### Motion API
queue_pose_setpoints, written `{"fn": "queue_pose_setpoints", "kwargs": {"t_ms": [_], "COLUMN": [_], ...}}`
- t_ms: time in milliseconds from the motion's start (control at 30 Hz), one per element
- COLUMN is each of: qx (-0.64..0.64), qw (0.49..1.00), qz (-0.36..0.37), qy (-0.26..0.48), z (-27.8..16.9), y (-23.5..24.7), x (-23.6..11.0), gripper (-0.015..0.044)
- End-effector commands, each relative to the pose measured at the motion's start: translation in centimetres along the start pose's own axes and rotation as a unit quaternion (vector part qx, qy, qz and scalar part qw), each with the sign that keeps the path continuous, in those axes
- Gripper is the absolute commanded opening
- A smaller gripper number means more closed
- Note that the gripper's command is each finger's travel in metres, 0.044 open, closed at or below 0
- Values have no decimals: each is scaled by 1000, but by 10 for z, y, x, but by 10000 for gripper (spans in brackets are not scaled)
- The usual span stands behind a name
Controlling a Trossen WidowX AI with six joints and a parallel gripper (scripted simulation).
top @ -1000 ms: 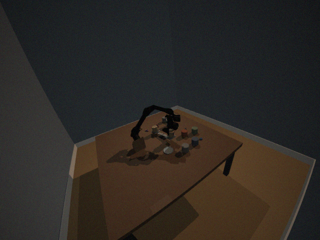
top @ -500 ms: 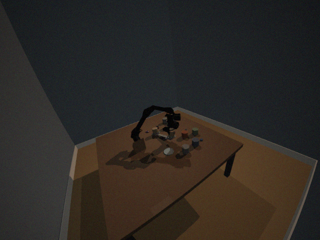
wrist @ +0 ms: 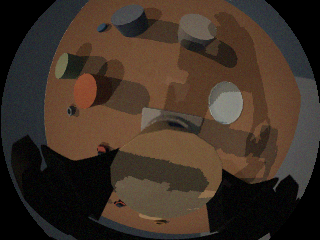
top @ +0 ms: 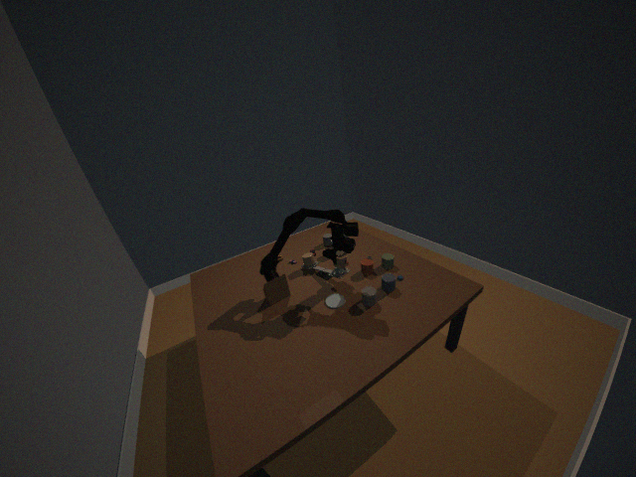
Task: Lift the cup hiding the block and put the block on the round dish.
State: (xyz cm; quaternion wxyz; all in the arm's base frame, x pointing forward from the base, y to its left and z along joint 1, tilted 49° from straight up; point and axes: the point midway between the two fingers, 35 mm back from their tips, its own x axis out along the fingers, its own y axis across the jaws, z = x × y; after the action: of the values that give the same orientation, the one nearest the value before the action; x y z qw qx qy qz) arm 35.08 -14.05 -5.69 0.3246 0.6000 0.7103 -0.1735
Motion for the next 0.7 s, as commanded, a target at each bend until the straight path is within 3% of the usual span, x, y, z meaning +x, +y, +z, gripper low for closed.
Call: {"fn": "queue_pose_setpoints", "kwargs": {"t_ms": [0,667], "qx": [0,0], "qw": [1000,1000], "qz": [2,0], "qy": [-4,0], "z": [2,-3], "y": [-2,-3], "x": [-8,-23], "gripper": [0,0]}}
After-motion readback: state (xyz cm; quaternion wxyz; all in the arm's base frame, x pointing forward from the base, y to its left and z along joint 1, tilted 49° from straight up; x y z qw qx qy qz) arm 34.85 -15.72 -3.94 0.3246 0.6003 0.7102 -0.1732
